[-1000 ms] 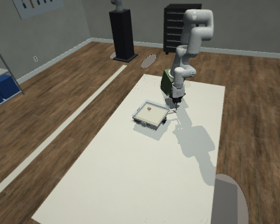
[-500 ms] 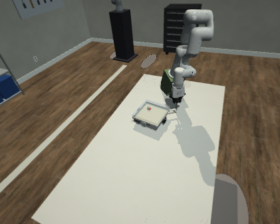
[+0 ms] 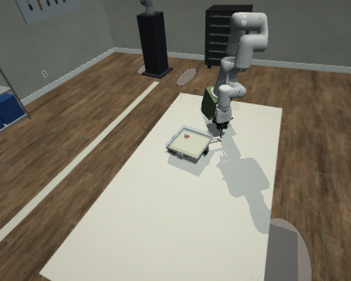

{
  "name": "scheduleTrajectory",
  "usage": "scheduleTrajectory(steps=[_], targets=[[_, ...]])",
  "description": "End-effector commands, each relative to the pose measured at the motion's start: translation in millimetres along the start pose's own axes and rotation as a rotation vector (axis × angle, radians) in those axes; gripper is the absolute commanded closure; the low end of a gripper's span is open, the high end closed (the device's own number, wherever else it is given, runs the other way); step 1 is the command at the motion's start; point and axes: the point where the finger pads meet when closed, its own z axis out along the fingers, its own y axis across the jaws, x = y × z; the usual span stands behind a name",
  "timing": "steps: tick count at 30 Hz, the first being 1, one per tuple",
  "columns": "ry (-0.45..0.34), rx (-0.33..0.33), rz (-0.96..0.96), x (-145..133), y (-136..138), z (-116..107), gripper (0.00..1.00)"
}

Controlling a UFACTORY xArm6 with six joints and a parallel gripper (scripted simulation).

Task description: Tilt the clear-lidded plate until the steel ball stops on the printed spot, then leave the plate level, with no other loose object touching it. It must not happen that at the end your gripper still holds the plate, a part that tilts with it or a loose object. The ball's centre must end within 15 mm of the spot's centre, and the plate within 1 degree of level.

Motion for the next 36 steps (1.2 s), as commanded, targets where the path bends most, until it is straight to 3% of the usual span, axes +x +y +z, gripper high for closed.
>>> scheduleTrajectory(steps=[1,36], targets=[[-0.002,0.001,0.0,-0.8,0.0,0.7,1.0],[-0.002,0.001,0.0,-0.6,-0.4,-0.2,1.0]])
